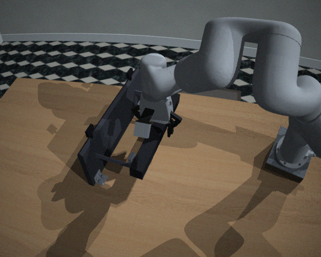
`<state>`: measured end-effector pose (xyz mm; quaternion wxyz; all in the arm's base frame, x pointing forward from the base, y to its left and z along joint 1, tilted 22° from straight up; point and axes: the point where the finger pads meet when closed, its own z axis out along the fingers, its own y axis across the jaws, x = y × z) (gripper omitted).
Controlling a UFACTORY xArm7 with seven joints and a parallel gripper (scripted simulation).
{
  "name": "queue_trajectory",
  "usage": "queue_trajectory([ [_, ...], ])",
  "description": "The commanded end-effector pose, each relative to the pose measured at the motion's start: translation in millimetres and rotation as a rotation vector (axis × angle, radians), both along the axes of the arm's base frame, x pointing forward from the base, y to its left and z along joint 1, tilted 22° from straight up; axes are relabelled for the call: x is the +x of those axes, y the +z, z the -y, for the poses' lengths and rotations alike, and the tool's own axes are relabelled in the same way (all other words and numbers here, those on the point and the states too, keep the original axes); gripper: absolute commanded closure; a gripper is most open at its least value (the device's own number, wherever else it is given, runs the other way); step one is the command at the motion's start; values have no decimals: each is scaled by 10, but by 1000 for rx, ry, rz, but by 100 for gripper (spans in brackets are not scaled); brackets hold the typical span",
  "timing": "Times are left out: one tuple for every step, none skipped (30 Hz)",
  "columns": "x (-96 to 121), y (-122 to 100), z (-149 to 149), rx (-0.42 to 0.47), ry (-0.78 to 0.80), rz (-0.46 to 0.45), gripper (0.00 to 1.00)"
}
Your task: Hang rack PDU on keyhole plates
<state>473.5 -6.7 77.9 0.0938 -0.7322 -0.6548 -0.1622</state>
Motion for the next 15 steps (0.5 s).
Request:
queue_trajectory([
  [12,14,11,0,-2,4,0],
  [12,14,11,0,-2,4,0],
  [12,14,11,0,-2,4,0],
  [12,14,12,0,-2,4,0],
  [11,17,13,0,-2,4,0],
  [10,24,15,0,-2,4,0],
  [9,36,20,0,-2,4,0],
  [7,54,26,0,-2,4,0],
  [4,78,35,0,-2,4,0],
  [0,107,47,0,-2,4,0],
  [-4,142,60,0,-2,4,0],
  [-9,182,75,0,-2,4,0],
  [-14,224,91,0,-2,4,0],
  [-20,269,108,0,-2,4,0],
  [-20,269,108,0,-2,4,0],
])
